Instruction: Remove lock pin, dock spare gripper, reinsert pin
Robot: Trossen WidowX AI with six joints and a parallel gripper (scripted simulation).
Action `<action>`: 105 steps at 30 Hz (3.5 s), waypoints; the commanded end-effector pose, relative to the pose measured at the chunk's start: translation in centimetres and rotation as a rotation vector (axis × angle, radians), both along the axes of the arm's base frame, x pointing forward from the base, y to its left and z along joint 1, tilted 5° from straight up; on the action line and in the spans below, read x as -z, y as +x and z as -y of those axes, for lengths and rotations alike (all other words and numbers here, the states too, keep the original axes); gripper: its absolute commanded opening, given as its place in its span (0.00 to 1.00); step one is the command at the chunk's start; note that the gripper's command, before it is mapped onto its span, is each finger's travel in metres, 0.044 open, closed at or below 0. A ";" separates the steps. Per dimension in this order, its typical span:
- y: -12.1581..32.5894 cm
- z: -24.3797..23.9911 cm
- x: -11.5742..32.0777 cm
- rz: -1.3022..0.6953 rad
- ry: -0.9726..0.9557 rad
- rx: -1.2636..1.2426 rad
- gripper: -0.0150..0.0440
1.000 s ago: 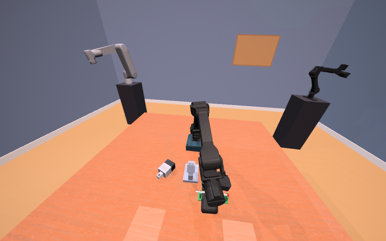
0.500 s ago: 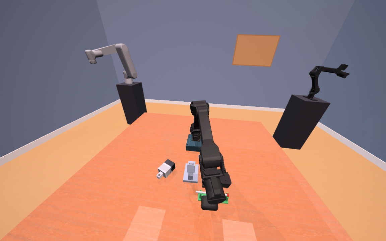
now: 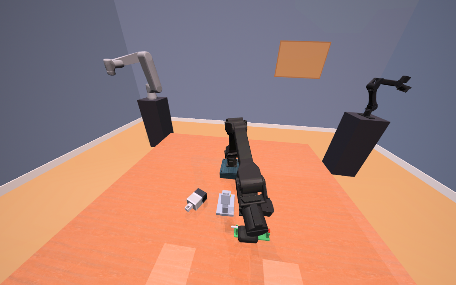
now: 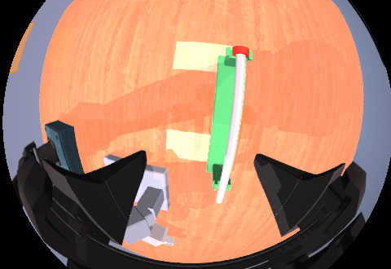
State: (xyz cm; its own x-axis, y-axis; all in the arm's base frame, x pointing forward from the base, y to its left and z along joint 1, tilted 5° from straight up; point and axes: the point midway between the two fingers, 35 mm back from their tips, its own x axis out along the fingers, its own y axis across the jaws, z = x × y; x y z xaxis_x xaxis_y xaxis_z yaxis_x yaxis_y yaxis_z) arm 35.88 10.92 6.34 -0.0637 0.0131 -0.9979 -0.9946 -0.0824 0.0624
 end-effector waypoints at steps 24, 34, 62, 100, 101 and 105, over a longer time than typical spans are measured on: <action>-1.6 0.0 -5.0 -0.060 -0.018 -0.009 1.00; -1.9 -0.1 -7.8 -0.045 -0.013 -0.006 1.00; -8.0 22.0 -8.3 0.561 0.256 1.773 1.00; -8.9 24.1 0.6 0.651 0.335 1.986 1.00; -8.9 24.2 0.8 0.651 0.335 1.986 1.00; -8.8 24.2 1.5 0.651 0.335 1.986 1.00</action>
State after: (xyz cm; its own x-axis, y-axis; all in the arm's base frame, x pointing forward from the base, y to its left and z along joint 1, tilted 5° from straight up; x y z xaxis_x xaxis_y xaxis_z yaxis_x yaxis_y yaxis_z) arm 27.23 -13.29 5.65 0.5360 -0.2514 -0.8060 0.3851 0.9223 -0.0316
